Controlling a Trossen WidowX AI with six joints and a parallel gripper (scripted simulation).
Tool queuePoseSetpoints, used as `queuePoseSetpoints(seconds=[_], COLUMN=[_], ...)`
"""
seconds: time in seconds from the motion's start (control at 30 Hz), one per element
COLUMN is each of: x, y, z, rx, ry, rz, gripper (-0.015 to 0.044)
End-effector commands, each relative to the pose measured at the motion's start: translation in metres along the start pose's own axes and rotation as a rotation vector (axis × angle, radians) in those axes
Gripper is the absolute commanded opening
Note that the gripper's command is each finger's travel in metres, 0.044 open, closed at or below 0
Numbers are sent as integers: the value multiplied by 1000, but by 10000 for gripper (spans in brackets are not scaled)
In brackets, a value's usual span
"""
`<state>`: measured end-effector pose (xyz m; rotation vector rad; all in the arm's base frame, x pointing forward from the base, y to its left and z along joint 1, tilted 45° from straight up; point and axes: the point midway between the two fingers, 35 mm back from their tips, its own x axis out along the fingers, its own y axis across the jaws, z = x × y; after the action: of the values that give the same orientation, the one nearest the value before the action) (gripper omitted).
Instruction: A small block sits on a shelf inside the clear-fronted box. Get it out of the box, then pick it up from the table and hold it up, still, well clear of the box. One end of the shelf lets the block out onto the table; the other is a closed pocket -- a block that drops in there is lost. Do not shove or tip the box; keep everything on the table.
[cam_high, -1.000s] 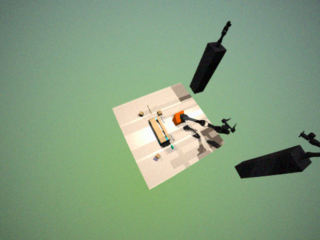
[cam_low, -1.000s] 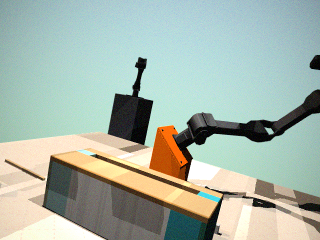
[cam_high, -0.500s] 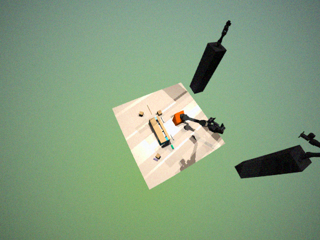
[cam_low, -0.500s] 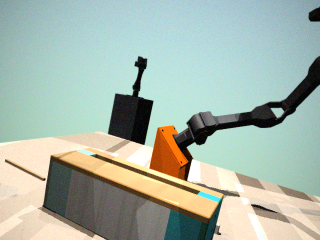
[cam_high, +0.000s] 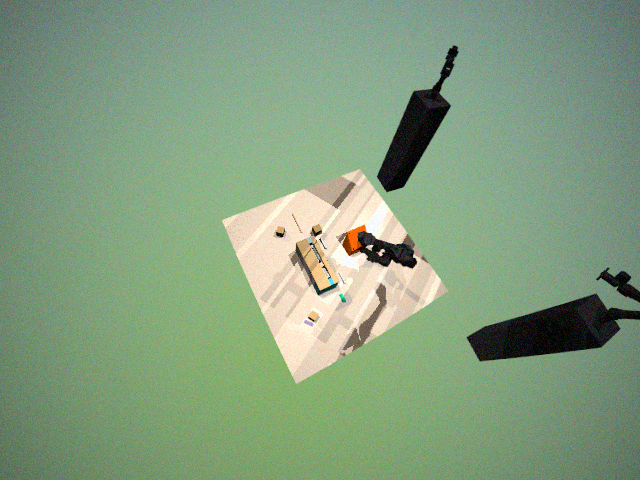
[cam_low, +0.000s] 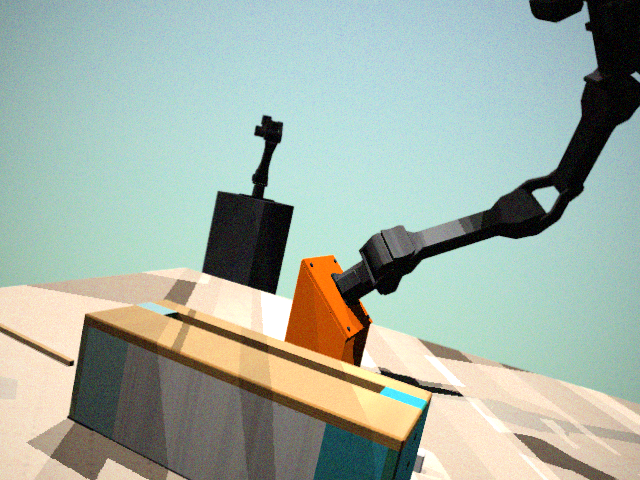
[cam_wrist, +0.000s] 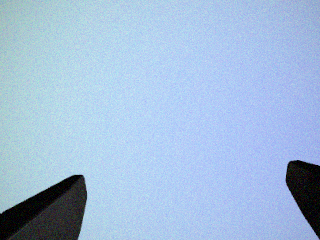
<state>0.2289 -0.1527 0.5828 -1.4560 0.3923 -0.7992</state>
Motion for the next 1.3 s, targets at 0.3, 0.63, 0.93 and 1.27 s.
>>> queuePoseSetpoints(seconds=[0.3, 0.63, 0.93, 1.27], x=[51, 28, -47, -154], y=[176, 337, 455, 523], z=[67, 101, 111, 109], rx=[345, 703, 1024, 1172], ry=[-142, 39, 592, 1829], rz=[572, 1185, 1738, 2024], gripper=[400, 400, 400, 400])
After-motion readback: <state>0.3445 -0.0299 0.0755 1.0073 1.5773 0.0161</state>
